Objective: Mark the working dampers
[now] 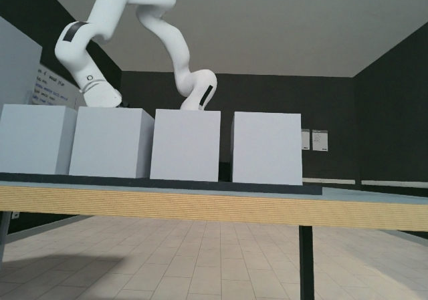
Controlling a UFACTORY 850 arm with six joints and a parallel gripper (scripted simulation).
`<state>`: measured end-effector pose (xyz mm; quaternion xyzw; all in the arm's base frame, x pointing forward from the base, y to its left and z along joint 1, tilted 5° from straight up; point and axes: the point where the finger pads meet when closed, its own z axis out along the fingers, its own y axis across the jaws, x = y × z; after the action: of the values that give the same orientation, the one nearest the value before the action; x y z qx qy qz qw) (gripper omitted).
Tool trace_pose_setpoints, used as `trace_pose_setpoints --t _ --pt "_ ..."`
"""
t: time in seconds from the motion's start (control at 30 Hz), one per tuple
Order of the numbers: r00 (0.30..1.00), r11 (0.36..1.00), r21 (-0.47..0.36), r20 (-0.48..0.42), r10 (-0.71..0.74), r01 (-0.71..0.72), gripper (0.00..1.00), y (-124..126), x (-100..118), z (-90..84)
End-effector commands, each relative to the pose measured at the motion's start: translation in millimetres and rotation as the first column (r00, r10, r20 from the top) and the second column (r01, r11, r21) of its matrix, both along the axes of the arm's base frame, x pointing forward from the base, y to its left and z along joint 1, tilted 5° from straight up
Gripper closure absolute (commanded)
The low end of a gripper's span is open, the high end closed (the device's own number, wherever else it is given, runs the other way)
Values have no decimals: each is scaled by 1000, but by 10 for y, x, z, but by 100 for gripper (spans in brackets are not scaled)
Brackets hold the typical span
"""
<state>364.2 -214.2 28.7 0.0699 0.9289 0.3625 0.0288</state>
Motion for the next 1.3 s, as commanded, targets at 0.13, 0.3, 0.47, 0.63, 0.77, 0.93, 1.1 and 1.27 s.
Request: trace_pose_setpoints --t 0.13,0.3,0.47,0.63,0.77,0.93,1.1,1.27 --pt "1000 1000 0 1 0 0 81 -6 5 4" --pt "1000 1000 0 1 0 0 81 -6 5 4" --pt "1000 1000 0 1 0 0 81 -6 5 4" --pt "1000 1000 0 1 0 0 77 -6 5 4" --pt "1000 1000 0 1 0 0 73 -6 5 4" --pt "1000 1000 0 1 0 0 65 -6 5 4" --pt "1000 1000 0 1 0 0 61 -6 5 4" --pt "1000 1000 0 1 0 0 61 -6 5 4"
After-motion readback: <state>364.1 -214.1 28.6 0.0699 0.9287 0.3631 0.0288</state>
